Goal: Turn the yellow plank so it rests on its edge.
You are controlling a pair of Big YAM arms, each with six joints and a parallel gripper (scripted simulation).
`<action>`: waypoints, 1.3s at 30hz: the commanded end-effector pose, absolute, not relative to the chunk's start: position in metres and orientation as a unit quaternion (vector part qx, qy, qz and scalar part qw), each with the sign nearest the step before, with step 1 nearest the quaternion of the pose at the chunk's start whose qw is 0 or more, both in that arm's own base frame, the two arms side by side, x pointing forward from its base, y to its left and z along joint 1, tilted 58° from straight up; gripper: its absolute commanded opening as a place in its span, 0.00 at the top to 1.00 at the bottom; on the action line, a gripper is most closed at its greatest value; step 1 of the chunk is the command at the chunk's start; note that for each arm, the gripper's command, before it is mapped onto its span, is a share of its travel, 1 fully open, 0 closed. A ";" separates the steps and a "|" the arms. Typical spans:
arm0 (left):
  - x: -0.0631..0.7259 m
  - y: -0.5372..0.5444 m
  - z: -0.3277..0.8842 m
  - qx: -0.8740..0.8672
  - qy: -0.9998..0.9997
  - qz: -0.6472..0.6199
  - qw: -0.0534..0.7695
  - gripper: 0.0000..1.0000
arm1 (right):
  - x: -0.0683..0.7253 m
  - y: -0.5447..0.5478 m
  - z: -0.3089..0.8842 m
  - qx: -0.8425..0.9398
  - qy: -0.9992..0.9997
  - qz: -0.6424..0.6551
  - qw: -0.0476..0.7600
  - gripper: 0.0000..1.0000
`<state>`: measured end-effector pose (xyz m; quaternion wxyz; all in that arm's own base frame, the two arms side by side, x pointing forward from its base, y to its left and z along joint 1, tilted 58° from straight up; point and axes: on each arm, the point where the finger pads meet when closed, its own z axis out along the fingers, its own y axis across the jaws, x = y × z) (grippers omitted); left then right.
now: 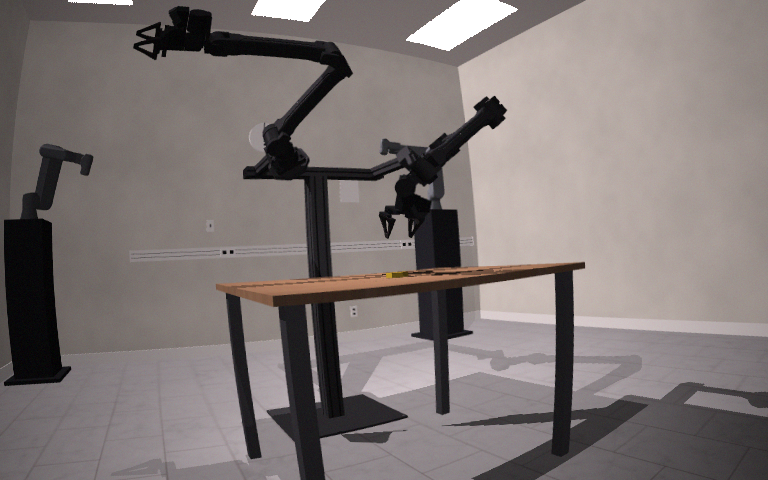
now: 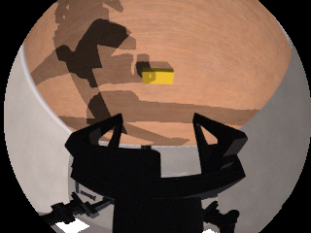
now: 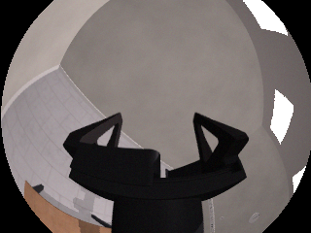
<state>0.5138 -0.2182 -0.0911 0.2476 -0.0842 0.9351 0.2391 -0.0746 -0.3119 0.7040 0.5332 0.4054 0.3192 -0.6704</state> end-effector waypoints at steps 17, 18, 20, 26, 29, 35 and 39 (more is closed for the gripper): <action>0.560 -0.178 -0.133 -0.078 0.936 0.246 0.239 0.00 | -0.080 -0.307 0.699 0.412 0.319 -0.675 0.523 0.00; 0.563 -0.177 -0.135 -0.078 0.936 0.245 0.240 0.00 | -0.080 -0.307 0.699 0.412 0.319 -0.675 0.523 0.00; 0.570 -0.173 -0.141 -0.079 0.936 0.243 0.243 0.00 | -0.080 -0.307 0.699 0.412 0.319 -0.675 0.523 0.00; 0.576 -0.164 -0.155 -0.079 0.936 0.244 0.242 0.00 | -0.080 -0.307 0.699 0.412 0.319 -0.675 0.523 0.00; 0.574 -0.192 -0.136 -0.061 0.936 0.234 0.256 0.00 | -0.080 -0.307 0.699 0.412 0.319 -0.675 0.523 0.00; 0.577 -0.164 -0.147 -0.079 0.935 0.244 0.243 0.00 | -0.080 -0.307 0.699 0.412 0.319 -0.675 0.523 0.00; 0.572 -0.173 -0.150 -0.070 0.936 0.244 0.242 0.00 | -0.080 -0.307 0.699 0.412 0.319 -0.675 0.523 0.00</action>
